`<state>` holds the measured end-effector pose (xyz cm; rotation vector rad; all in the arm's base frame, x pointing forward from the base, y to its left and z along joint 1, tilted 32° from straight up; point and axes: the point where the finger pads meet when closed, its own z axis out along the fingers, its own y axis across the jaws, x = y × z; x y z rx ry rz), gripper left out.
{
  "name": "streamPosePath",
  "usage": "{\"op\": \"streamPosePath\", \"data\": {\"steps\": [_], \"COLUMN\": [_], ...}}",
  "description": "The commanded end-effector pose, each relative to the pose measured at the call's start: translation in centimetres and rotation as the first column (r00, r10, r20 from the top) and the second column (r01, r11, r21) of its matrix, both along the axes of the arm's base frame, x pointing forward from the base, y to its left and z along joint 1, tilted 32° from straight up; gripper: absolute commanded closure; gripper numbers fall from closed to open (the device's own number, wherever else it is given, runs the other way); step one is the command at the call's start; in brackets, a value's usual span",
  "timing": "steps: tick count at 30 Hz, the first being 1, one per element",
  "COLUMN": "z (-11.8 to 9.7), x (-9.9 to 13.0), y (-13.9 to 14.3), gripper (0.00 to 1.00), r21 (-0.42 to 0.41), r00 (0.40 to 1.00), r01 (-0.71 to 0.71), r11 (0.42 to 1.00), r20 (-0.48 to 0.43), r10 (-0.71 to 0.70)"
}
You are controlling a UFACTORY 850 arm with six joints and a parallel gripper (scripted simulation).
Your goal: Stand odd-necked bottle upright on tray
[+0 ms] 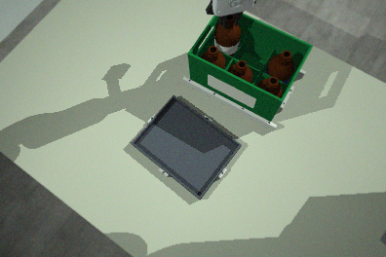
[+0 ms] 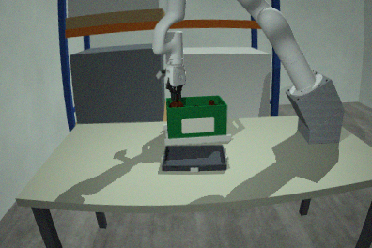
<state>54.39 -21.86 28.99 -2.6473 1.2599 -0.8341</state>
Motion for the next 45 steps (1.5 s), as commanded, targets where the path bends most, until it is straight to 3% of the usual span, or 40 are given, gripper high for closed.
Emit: {"op": "streamPosePath", "data": {"steps": [1, 23, 45], "z": [0.1, 0.4, 2.0], "x": [0.0, -0.1, -1.1], "y": [0.0, 0.0, 0.3], "gripper": [1.00, 1.00, 1.00], "r21": [-0.001, -0.001, -0.001], "r00": [1.000, 1.000, 1.000], "r01": [0.000, 0.000, 0.000], "r11": [1.000, 1.000, 1.000], "r20": [0.001, 0.001, 0.001], "r10": [0.000, 0.000, 0.000]}}
